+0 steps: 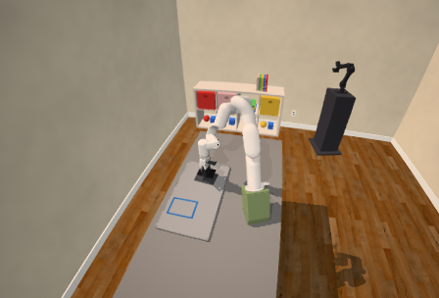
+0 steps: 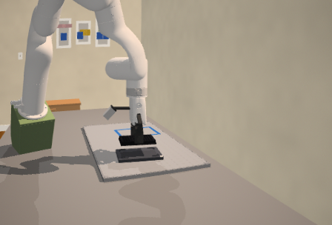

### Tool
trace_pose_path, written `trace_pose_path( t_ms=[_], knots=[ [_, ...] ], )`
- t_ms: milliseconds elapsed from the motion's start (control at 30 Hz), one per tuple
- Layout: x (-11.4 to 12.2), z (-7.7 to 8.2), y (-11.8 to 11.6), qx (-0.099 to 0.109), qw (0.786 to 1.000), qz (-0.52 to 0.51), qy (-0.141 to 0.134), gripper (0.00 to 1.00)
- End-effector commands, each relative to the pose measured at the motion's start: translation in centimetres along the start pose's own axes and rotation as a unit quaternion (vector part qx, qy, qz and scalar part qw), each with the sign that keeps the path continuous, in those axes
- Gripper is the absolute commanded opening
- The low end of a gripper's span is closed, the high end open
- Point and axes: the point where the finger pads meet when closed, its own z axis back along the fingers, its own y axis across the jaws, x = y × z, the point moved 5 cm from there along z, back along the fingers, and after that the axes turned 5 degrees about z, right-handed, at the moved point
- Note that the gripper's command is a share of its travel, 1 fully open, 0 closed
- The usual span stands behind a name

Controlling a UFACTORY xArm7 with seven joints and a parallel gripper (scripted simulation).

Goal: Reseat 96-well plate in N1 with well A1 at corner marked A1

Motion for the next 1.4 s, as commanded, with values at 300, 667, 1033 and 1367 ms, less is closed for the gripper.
trace_pose_path(
  t_ms=[300, 667, 1033, 1367],
  knots=[
    [0.5, 2.4, 0.0, 0.001, 1.000, 0.000, -0.006, 0.00],
    [0.5, 3.7, 0.0, 0.001, 1.000, 0.000, -0.007, 0.00],
    [0.5, 3.7, 0.0, 0.001, 1.000, 0.000, -0.007, 0.00],
    [1.0, 3.6, 2.3, 0.000, 0.997, 0.072, -0.007, 0.00]
  ],
)
